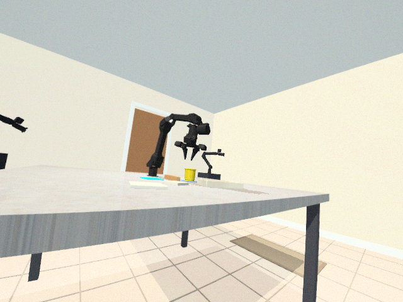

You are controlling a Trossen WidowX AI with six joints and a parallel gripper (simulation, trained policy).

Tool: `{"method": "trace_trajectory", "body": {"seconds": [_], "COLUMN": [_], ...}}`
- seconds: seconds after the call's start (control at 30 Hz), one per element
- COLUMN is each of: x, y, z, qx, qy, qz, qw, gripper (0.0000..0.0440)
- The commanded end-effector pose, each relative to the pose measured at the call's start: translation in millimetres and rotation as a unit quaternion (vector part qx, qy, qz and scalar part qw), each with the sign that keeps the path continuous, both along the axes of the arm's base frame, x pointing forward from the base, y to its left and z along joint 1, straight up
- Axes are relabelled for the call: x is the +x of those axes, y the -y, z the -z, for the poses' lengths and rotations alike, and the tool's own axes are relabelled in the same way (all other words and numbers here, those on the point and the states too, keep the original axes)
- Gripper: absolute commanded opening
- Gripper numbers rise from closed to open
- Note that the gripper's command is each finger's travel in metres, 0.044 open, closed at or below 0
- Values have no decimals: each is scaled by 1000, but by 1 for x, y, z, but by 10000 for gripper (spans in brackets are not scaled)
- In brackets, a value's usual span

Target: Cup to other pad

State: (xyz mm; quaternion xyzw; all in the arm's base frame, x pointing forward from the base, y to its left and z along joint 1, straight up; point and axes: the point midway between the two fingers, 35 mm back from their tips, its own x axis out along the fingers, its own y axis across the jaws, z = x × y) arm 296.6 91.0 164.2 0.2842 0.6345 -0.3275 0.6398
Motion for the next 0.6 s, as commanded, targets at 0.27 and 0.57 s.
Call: {"method": "trace_trajectory", "body": {"seconds": [0.27,0.57], "x": [-7,-10], "y": [2,4], "z": [35,63], "qx": [-27,-38], "qy": [-36,-53], "qz": [17,13], "qw": [999,998], "gripper": [191,198]}}
